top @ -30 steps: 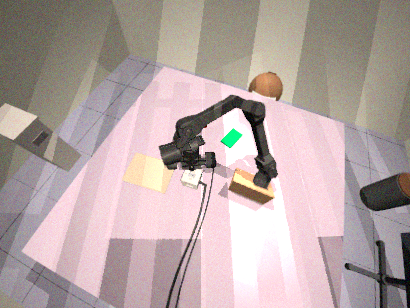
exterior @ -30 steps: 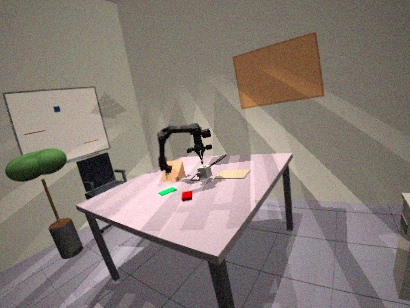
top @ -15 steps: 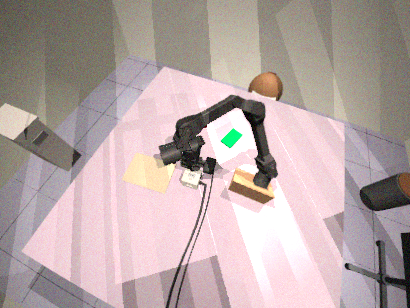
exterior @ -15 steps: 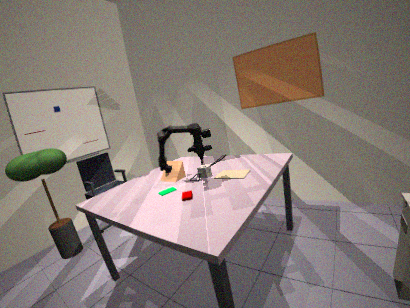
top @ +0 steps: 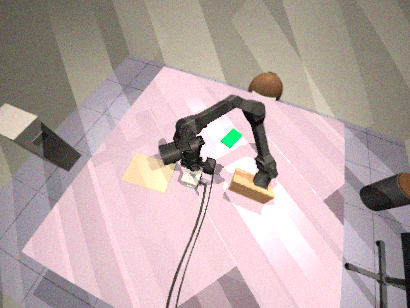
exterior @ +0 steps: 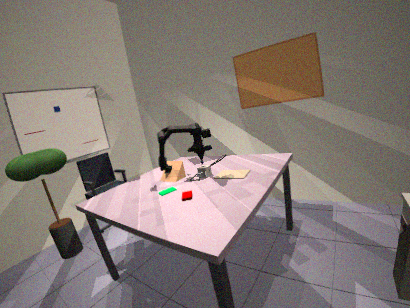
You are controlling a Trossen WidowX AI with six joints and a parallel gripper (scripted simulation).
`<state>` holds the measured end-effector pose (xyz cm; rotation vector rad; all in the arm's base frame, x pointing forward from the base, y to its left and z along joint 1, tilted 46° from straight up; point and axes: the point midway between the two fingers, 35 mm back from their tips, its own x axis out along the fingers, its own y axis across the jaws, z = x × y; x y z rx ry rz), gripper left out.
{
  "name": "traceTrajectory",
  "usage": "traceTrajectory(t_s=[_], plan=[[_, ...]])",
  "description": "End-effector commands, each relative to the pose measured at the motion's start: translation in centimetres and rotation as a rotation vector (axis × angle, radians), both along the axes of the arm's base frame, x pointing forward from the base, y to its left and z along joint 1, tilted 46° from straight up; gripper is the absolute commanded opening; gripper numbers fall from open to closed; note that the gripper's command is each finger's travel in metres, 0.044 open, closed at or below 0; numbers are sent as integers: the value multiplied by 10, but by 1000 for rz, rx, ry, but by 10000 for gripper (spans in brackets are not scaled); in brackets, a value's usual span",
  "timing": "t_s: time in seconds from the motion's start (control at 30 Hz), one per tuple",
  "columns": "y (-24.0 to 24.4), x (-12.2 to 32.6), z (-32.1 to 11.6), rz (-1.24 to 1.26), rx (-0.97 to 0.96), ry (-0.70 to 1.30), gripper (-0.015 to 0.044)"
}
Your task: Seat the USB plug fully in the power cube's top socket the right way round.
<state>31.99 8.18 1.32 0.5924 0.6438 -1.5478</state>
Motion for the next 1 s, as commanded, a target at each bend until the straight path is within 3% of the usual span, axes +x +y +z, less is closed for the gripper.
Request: traceTrajectory(t_s=[0.0, 0.97], plan=[[0, 0, -1, 0, 4, 2, 0], [-2, -1, -4, -2, 27, 0, 0]])
